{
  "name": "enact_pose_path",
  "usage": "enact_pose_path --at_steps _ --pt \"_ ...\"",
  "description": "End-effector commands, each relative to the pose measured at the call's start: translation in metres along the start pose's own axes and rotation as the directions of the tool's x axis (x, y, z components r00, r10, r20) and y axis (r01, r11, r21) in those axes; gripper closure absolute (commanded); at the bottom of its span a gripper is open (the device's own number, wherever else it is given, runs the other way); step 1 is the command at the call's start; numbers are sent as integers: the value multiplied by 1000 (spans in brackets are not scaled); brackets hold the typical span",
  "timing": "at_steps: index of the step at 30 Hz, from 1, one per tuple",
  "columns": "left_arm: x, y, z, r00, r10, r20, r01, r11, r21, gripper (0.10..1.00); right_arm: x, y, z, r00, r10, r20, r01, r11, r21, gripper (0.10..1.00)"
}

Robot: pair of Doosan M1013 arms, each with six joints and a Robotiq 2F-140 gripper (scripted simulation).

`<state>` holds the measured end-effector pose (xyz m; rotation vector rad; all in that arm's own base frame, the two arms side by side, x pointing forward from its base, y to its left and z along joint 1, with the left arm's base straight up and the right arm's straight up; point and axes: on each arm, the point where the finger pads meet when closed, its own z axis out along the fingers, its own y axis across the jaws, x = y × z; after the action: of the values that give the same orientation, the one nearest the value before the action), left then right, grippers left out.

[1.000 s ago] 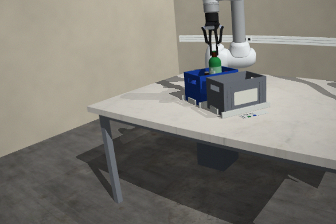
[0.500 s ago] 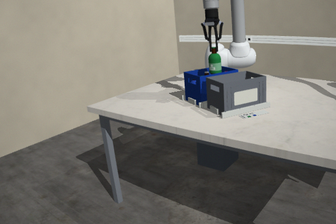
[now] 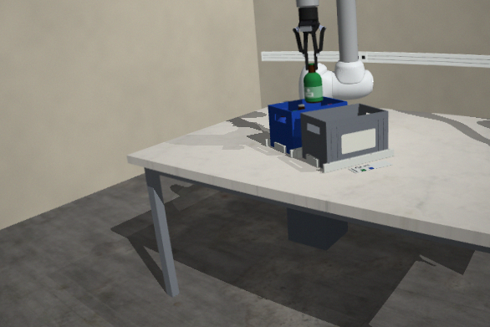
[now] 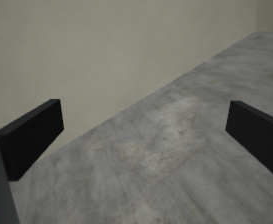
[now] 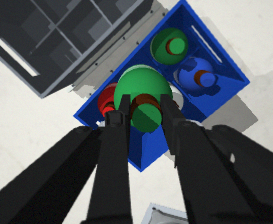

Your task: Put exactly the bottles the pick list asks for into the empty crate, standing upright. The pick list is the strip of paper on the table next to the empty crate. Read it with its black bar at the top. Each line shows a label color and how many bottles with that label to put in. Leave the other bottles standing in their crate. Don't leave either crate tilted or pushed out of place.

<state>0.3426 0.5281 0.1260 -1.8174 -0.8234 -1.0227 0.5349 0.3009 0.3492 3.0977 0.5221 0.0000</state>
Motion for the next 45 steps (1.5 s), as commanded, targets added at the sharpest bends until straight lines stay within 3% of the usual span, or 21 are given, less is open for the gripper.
enact_pose_path --at_steps 1,45 --pt "1 0 0 1000 0 -1 0 1000 0 98 0 0 -2 1000 0 -1 0 1000 1 999" --pt "1 0 0 1000 0 -1 0 1000 0 98 15 -70 -2 1000 0 -1 0 1000 1 999"
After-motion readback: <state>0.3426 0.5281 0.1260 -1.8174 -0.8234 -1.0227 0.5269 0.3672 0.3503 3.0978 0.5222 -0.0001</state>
